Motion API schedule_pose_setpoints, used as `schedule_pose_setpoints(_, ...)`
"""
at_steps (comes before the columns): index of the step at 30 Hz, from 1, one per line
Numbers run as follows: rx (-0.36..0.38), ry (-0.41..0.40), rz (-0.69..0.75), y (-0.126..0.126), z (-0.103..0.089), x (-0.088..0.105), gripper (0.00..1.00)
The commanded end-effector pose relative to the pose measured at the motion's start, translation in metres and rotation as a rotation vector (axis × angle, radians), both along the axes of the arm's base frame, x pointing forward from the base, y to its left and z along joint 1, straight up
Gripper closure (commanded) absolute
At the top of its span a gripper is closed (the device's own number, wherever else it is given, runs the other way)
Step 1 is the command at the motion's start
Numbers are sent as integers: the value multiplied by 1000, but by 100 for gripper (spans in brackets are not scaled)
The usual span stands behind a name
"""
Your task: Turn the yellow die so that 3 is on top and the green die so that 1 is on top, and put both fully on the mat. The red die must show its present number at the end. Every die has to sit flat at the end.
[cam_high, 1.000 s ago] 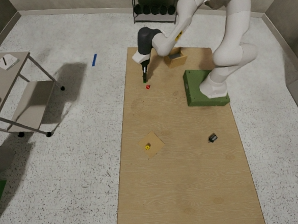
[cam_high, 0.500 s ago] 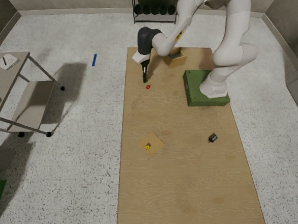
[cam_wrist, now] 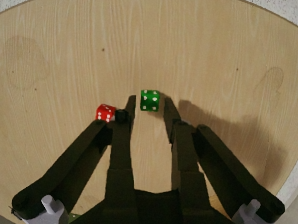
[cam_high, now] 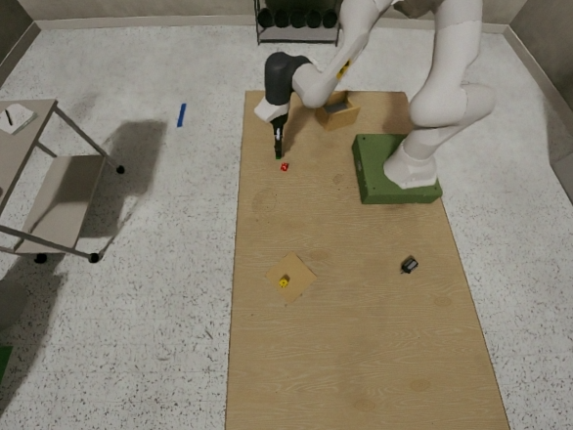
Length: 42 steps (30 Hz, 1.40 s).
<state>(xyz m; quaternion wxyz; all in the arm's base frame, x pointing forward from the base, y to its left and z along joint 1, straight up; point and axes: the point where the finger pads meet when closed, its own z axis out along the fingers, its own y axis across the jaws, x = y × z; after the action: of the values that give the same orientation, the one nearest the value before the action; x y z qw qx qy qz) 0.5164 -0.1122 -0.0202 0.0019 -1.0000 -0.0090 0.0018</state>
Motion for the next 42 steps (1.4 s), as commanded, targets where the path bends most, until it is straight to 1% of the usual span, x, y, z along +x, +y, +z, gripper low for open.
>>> schedule_pose_setpoints(1, 0, -1, -4, 1, 0, 0, 68)
schedule_pose_setpoints(29, 0, -1, -4, 1, -1, 0, 68)
schedule_pose_setpoints(42, 0, -1, -4, 1, -15, 0, 68)
